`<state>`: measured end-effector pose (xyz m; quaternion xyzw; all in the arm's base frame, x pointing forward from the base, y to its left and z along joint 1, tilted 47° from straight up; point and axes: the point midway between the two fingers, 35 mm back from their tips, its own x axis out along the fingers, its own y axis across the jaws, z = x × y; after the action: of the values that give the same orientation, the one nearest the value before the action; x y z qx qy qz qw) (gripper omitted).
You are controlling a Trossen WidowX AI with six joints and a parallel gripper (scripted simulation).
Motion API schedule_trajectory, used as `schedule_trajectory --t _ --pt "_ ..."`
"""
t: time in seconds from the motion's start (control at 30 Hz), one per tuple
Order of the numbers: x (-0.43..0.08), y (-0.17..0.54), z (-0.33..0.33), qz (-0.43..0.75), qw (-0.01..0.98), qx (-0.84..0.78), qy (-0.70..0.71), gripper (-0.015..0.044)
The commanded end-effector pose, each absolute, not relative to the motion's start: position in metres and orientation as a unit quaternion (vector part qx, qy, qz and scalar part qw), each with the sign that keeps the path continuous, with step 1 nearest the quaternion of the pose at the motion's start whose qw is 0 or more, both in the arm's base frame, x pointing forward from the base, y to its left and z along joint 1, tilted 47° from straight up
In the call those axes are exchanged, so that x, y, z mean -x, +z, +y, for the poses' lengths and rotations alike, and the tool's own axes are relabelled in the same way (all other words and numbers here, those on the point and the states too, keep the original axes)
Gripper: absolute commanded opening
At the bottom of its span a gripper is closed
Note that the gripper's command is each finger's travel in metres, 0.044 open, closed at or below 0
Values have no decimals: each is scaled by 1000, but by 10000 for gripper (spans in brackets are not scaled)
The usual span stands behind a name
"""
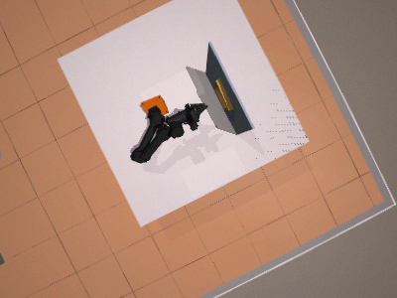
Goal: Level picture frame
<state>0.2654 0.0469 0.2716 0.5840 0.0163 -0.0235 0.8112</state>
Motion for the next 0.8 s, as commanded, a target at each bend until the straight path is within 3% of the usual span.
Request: schedule_trajectory --t 0.0,0.27,0.43,0.77 --pt "-265 272 46 15 810 -586 -25 260" --pt "-266 270 46 16 815 -579 -23 260" --pt "-266 228 22 18 889 -457 -22 260" --pt "-266 226 21 18 892 -451 -22 260"
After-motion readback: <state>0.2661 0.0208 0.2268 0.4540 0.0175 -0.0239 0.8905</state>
